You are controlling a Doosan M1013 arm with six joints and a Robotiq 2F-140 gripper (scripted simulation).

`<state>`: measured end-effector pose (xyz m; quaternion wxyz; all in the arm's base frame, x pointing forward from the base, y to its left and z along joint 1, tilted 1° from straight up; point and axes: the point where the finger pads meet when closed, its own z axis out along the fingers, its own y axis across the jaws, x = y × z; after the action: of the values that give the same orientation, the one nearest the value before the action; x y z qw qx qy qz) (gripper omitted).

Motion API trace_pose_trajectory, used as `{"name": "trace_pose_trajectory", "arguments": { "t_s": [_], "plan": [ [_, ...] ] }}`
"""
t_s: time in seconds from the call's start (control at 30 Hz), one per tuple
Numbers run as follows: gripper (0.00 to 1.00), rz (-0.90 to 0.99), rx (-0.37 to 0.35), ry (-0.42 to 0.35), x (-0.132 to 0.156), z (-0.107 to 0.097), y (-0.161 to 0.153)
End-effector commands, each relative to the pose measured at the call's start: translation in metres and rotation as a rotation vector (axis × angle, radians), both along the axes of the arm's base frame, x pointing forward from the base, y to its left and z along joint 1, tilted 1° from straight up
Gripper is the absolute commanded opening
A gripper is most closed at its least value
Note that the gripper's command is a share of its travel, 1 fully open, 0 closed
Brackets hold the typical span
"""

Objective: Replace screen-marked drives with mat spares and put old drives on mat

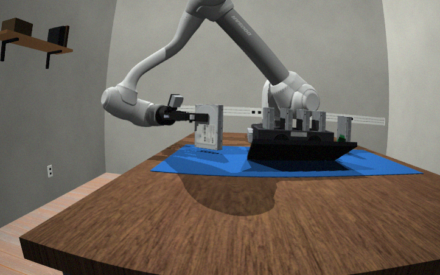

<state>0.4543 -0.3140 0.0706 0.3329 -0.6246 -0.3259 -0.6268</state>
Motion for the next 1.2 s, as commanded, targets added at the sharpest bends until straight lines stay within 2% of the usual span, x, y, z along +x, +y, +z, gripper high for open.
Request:
{"name": "trace_pose_trajectory", "arguments": {
  "t_s": [0.0,1.17],
  "plan": [
    [0.10,0.000,-0.001,-0.001,0.0001,-0.0021,-0.0002],
    [0.10,0.000,-0.001,-0.001,0.0001,-0.0113,-0.0001]
  ]
}}
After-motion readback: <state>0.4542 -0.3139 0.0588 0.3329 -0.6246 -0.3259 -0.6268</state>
